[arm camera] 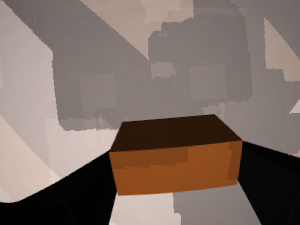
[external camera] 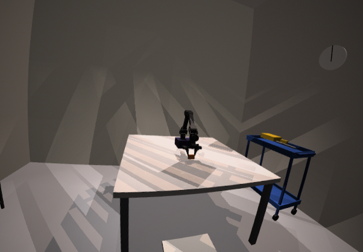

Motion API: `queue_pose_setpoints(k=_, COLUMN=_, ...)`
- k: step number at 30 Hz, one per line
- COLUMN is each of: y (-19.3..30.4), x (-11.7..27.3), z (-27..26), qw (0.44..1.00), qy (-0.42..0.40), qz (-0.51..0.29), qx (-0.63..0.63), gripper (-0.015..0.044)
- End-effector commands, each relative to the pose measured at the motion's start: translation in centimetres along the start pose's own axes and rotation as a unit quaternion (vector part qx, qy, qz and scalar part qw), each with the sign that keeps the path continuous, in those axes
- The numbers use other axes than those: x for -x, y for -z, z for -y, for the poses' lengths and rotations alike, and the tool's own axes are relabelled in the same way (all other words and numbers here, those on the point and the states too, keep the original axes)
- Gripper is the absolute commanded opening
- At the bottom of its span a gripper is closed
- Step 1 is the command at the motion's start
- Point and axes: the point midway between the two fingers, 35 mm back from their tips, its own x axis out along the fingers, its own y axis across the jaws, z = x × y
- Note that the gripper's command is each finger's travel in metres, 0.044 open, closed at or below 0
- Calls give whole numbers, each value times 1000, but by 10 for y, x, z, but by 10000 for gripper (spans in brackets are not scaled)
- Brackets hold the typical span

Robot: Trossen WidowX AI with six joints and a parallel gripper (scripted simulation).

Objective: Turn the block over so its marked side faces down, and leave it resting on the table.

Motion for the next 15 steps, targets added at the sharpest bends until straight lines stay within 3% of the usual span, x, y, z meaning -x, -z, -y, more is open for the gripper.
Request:
queue_pose_setpoints(k=1, y=-2, x=1, z=0, qw=999, qy=-2, qz=34, qx=1, gripper=0)
queue_pose_setpoints(k=15, y=3, x=-1, z=0, qw=991, qy=-1, qz=136, qx=0, gripper=0)
